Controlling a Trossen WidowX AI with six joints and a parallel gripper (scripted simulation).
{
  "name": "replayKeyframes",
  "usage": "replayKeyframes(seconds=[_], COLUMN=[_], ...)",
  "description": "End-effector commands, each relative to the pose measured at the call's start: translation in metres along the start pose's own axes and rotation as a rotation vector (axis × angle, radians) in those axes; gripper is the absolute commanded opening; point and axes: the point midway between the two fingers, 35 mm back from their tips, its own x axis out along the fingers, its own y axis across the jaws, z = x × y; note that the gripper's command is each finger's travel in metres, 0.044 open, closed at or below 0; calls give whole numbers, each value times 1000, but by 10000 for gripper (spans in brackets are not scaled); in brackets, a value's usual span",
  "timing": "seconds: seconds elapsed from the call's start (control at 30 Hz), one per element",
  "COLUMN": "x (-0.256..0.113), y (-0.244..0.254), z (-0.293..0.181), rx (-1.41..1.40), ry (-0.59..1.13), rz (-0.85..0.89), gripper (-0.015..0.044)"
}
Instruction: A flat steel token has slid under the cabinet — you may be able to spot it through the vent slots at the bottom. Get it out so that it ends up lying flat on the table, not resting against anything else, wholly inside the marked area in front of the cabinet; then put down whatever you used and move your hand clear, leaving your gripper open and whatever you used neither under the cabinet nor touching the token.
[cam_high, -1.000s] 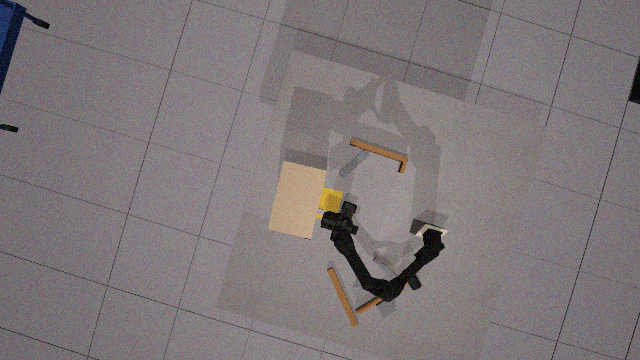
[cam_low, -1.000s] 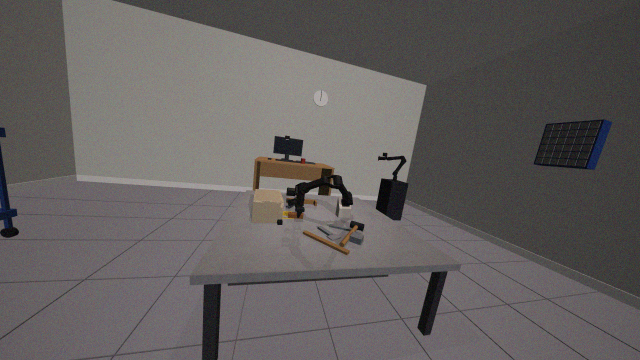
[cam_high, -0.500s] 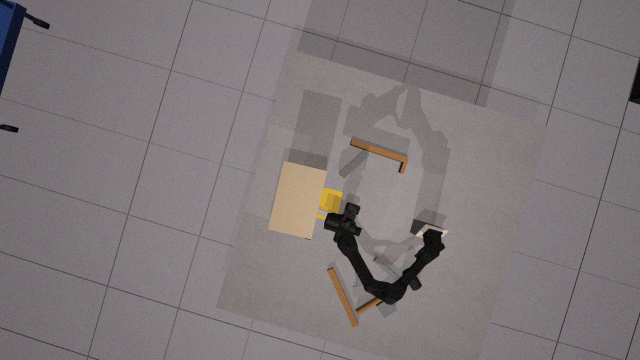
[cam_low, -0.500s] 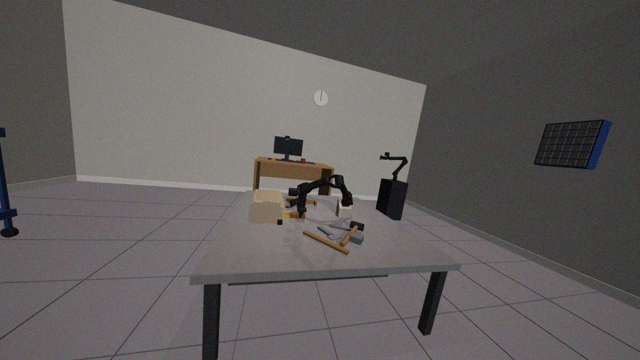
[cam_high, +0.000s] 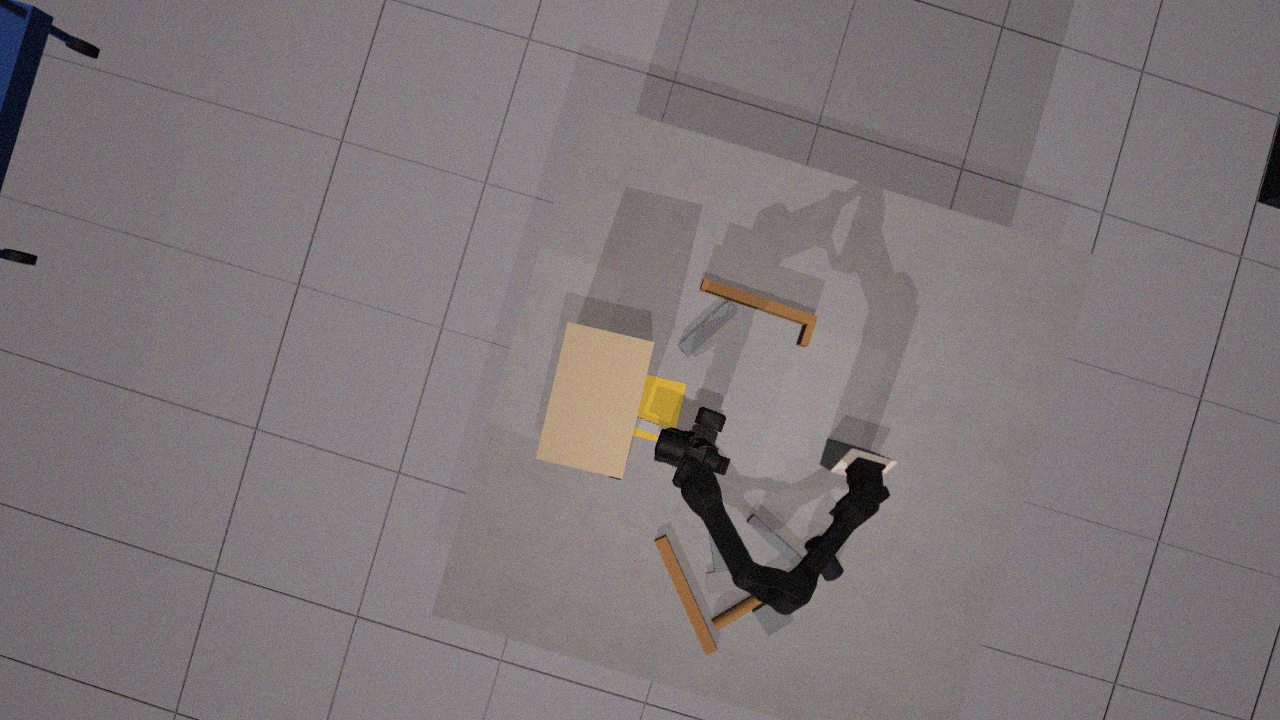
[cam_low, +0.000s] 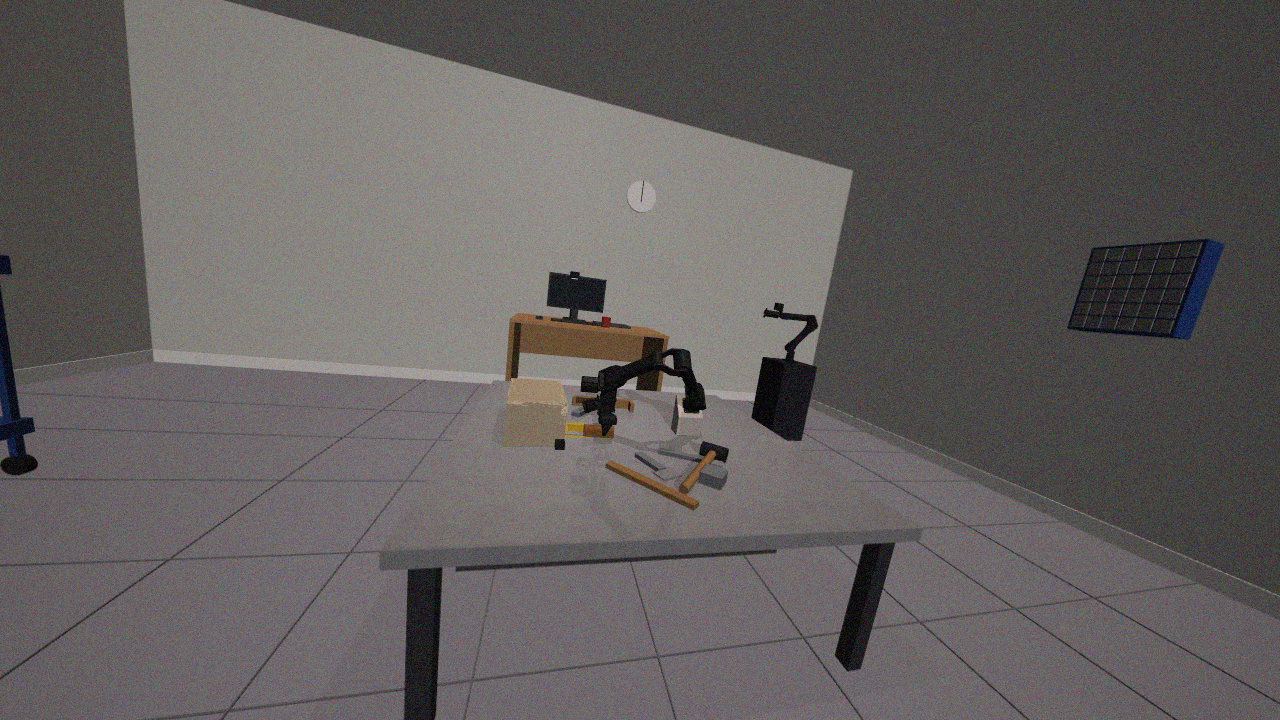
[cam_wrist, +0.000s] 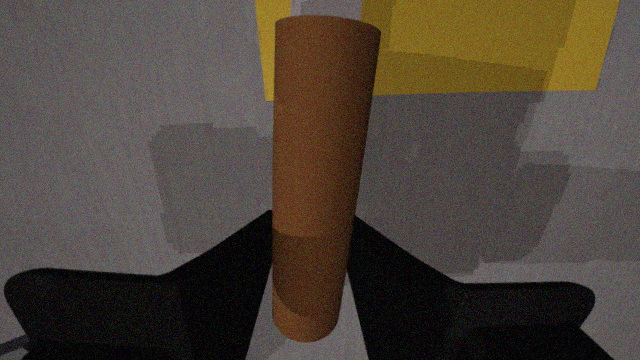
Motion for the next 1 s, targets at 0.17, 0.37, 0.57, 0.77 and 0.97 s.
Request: replayKeyframes(seconds=[0.17, 0.37, 0.57, 0.77, 0.97], x=[1, 1, 1, 1, 1], y=[0, 0, 0, 0, 0], z=[-13, -19, -25, -31, -37], rx=[6, 6, 6, 6, 7], ry=[6, 6, 6, 6, 7], rz=[-1, -1, -1, -1, -1], gripper=[0, 0, 0, 0, 0])
